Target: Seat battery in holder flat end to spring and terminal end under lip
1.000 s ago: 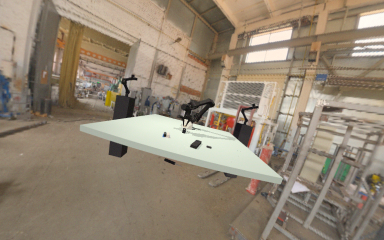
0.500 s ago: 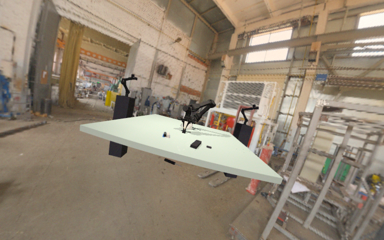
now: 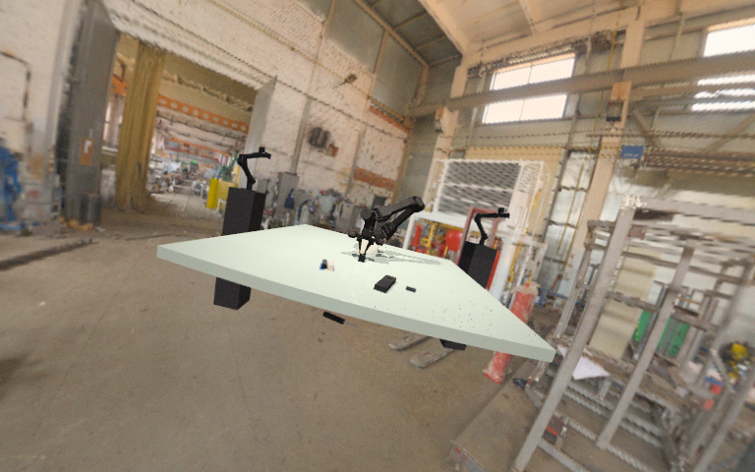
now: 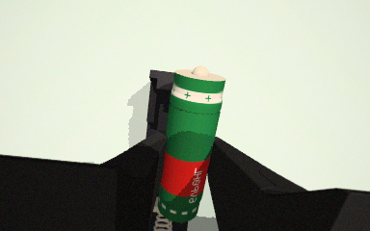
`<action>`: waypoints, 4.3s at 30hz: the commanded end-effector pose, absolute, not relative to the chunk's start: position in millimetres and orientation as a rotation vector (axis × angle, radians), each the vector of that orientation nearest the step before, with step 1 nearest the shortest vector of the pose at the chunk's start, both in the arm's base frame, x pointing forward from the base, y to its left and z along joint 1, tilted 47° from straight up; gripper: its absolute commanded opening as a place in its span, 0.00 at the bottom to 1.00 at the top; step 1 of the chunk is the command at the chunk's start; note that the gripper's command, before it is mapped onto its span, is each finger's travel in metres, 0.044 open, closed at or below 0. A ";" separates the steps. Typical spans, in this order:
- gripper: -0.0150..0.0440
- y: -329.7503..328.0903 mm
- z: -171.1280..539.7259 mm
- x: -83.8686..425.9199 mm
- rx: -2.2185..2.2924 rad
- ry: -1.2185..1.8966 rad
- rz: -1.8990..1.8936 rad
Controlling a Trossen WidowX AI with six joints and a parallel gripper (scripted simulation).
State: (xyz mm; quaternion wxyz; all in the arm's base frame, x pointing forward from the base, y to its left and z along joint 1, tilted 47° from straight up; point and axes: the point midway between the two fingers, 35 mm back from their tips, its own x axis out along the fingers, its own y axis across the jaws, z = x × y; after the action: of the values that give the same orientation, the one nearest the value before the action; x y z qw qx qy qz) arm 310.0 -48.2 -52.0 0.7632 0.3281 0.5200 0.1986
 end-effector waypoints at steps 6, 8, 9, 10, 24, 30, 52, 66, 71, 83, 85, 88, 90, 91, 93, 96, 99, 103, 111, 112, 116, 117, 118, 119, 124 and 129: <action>0.37 -45.5 -53.5 309.2 0.721 1.079 0.407; 0.37 -45.0 -54.0 308.8 0.723 1.069 0.401; 0.37 -44.7 -54.3 308.6 0.724 1.064 0.399; 0.37 -44.4 -54.5 308.4 0.724 1.059 0.396; 0.37 -40.2 -55.7 304.9 0.735 0.990 0.365; 0.37 -38.2 -55.1 303.1 0.739 0.963 0.352; 0.37 -33.9 -57.0 287.8 0.740 0.950 0.339; 0.37 -33.3 -58.1 280.3 0.737 0.960 0.337; 0.37 -34.2 -60.0 283.0 0.727 0.981 0.341; 0.37 -35.5 -64.6 287.6 0.717 1.040 0.353; 0.37 -35.6 -65.2 288.3 0.715 1.050 0.356; 0.37 -35.7 -66.0 289.4 0.712 1.065 0.360; 0.37 -35.7 -66.5 290.0 0.710 1.075 0.362; 0.37 -35.7 -66.8 290.3 0.709 1.080 0.364; 0.37 -35.7 -67.2 291.0 0.707 1.090 0.367; 0.37 -35.7 -68.0 291.8 0.704 1.106 0.371; 0.37 -35.6 -68.5 292.6 0.700 1.121 0.376; 0.37 -35.8 -69.3 293.7 0.696 1.142 0.381; 0.37 -35.0 -70.3 295.0 0.686 1.185 0.398; 0.37 -34.8 -70.4 295.2 0.684 1.191 0.401; 0.37 -34.2 -70.5 295.7 0.679 1.213 0.411; 0.37 -34.0 -70.5 295.8 0.677 1.218 0.413; 0.37 -33.8 -70.5 295.9 0.676 1.224 0.416; 0.37 -33.6 -70.5 296.0 0.674 1.229 0.418; 0.37 -32.7 -70.3 296.5 0.667 1.257 0.432; 0.37 -31.7 -69.9 296.9 0.659 1.285 0.446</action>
State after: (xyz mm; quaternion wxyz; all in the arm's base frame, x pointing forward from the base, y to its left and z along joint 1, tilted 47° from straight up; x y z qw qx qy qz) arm 301.6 -35.6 -65.5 0.7416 0.3007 0.5663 0.1973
